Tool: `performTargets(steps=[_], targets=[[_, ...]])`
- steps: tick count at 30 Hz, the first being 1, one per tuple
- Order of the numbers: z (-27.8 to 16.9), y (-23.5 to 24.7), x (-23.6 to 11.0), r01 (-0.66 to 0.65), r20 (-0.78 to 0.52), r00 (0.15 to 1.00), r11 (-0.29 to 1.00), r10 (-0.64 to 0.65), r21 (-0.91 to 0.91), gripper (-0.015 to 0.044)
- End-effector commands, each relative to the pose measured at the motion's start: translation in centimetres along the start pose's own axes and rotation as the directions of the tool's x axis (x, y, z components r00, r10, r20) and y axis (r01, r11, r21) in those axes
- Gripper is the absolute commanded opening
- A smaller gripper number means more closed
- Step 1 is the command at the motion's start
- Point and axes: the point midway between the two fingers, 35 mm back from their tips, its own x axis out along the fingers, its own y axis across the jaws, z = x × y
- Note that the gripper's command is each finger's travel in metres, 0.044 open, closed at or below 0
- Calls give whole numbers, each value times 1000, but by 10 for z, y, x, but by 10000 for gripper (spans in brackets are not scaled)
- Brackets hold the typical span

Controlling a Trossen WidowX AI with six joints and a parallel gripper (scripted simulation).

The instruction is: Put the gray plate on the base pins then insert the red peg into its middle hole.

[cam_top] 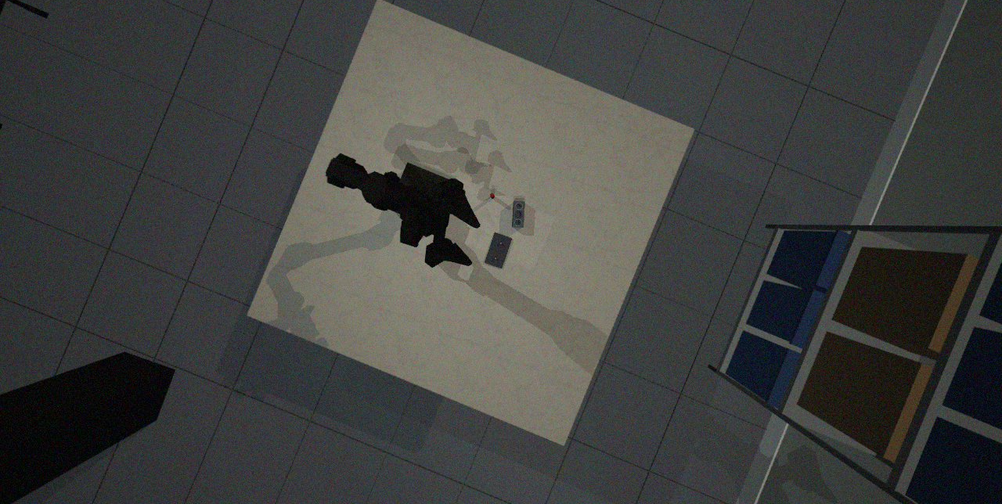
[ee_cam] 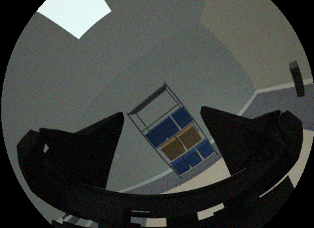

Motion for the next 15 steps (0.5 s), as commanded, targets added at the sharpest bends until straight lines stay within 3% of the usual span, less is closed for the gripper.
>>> performTargets(steps=[1, 8, 15], targets=[[-45, -18, 22, 63, -139, 989, 997, -55, 49, 440], [-136, -53, 45, 254, -423, 886, 962, -188, 104, 440], [-243, -95, 38, 523, -701, 627, 851, -339, 56, 440]])
